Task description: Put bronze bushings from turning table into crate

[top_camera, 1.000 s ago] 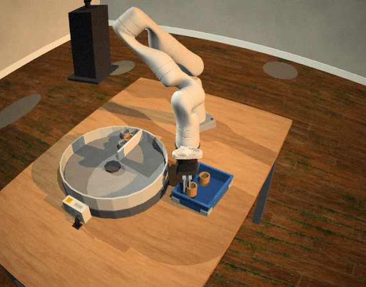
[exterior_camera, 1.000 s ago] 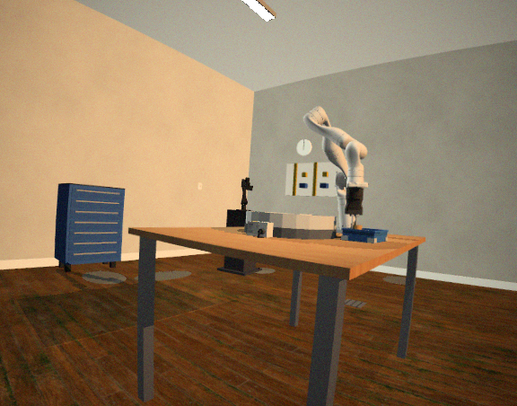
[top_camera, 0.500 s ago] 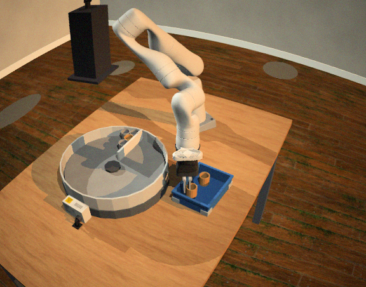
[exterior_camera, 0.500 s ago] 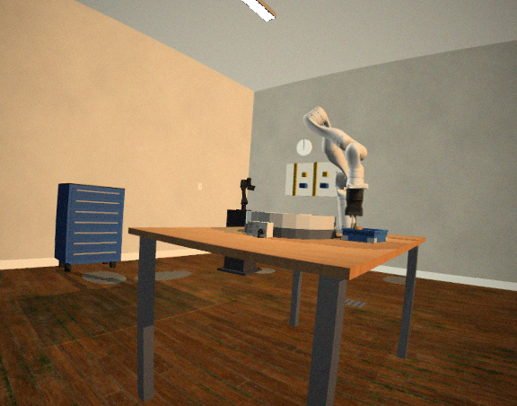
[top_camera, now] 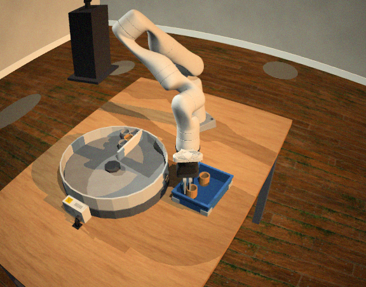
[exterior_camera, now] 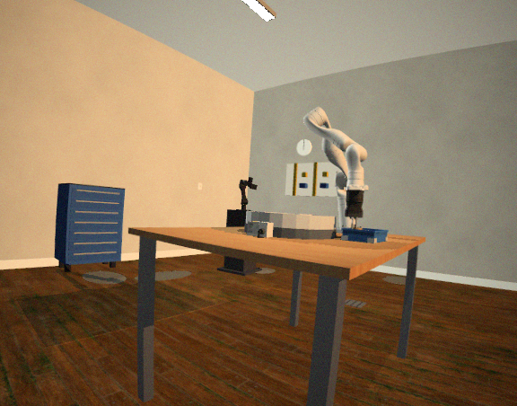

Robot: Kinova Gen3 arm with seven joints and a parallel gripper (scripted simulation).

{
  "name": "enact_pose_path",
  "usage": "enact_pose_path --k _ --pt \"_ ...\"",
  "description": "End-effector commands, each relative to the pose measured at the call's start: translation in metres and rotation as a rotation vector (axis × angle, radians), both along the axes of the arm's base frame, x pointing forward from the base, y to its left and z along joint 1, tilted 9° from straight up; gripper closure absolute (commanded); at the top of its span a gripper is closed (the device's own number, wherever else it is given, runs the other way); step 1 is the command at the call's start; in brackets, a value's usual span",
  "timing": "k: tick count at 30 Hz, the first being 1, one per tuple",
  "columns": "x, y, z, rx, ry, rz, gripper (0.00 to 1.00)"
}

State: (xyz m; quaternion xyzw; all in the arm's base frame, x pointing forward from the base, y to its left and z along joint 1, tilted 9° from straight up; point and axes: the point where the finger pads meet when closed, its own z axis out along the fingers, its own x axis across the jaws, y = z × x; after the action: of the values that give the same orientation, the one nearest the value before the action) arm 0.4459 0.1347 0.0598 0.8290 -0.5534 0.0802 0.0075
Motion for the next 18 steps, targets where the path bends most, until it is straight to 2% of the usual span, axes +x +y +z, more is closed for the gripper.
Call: enact_pose_path --k 1,18 --pt "0.0 0.0 -0.0036 0.0 0.001 0.001 1.0" --pt "0.0007 -0.0006 -0.0085 0.0 0.002 0.001 1.0"
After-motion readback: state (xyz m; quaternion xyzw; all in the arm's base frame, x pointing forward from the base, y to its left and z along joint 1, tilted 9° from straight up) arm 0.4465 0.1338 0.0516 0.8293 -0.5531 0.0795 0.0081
